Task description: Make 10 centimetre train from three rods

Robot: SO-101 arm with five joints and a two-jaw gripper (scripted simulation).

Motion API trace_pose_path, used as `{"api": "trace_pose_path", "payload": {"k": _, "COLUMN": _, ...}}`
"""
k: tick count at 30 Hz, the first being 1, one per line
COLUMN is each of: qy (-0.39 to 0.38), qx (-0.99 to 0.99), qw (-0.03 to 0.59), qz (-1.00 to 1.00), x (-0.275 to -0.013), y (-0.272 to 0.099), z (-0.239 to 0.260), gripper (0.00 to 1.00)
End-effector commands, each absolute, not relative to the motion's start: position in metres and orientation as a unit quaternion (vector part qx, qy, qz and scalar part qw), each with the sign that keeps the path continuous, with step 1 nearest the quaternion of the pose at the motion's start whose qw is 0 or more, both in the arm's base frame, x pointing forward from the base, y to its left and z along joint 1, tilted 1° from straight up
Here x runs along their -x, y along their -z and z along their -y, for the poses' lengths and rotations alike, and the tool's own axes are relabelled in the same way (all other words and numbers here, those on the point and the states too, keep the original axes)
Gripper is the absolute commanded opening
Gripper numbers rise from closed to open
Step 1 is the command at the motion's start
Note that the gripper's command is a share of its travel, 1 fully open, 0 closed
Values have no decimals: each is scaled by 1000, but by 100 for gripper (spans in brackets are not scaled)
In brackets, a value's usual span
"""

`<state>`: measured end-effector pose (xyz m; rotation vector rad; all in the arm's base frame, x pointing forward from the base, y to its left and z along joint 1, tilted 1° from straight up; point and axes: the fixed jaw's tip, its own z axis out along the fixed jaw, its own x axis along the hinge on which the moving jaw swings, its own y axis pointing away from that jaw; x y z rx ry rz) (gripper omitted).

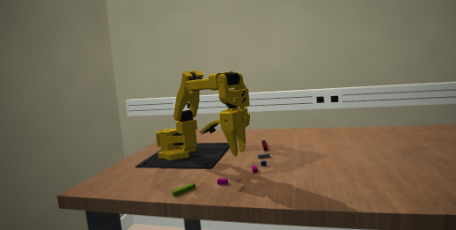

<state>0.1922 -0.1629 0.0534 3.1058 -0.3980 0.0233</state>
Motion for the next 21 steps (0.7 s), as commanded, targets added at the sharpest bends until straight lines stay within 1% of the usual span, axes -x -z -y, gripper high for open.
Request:
{"api": "trace_pose_path", "payload": {"k": 1, "qy": 1, "qx": -995, "qw": -1, "qz": 95, "x": -184, "y": -52, "z": 173, "gripper": 18}}
{"api": "trace_pose_path", "payload": {"k": 14, "qy": -1, "qx": -999, "qw": 1, "qz": 43, "x": -170, "y": -51, "z": 191, "gripper": 19}}
{"api": "trace_pose_path", "payload": {"k": 21, "qy": -1, "qx": -999, "qw": 1, "qz": 32, "x": -167, "y": -51, "z": 195, "gripper": 19}}
